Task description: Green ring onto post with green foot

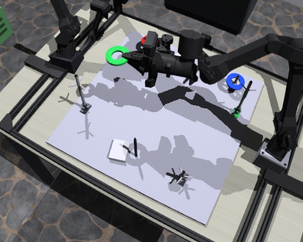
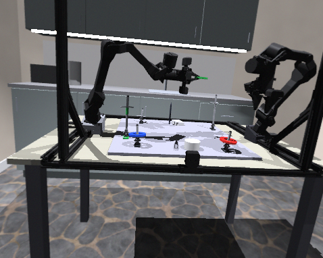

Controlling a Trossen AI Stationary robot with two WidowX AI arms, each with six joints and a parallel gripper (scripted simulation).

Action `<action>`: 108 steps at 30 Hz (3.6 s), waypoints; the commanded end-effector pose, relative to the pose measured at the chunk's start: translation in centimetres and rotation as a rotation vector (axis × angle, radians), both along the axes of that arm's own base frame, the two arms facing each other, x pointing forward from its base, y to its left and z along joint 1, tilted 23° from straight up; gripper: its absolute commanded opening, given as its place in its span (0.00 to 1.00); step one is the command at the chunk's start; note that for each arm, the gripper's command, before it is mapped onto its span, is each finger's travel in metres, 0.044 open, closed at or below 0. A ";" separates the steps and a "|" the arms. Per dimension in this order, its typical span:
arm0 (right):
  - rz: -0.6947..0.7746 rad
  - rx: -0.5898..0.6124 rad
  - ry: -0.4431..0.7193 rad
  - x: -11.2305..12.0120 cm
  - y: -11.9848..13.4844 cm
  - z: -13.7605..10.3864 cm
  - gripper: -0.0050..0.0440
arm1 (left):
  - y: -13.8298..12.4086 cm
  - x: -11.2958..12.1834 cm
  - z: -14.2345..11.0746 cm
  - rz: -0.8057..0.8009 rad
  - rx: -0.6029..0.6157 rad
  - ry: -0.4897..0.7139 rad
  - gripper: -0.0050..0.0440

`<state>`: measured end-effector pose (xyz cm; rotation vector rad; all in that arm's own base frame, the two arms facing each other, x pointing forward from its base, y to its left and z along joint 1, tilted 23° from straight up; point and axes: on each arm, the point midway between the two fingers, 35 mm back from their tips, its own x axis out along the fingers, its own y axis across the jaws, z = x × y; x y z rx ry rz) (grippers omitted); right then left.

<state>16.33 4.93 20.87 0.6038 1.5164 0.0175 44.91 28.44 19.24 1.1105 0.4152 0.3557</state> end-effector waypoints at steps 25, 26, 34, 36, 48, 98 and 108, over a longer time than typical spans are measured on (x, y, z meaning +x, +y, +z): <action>-0.003 0.003 0.003 -0.1 0.0 0.0 0.92 | -6.8 -9.3 2.5 -0.201 0.037 -0.100 0.10; -0.003 0.003 0.003 -0.1 0.0 0.0 0.92 | -7.1 -9.7 2.5 -0.209 0.039 -0.104 0.10; -0.003 0.003 0.003 -0.1 0.0 0.0 0.92 | -8.1 -10.9 2.5 -0.237 0.047 -0.115 0.10; -0.040 0.006 -0.007 0.6 -0.2 -0.2 0.92 | -8.1 -10.9 2.5 -0.237 0.047 -0.115 0.10; -0.643 0.107 -0.154 9.1 -6.5 -3.7 0.92 | -8.1 -10.9 2.5 -0.237 0.047 -0.115 0.10; -1.654 0.798 -1.011 13.0 -28.9 -0.5 0.92 | -8.1 -10.9 2.5 -0.237 0.047 -0.115 0.10; -1.654 0.798 -1.011 14.5 -29.6 -0.4 0.92 | -8.1 -10.9 2.5 -0.237 0.047 -0.115 0.10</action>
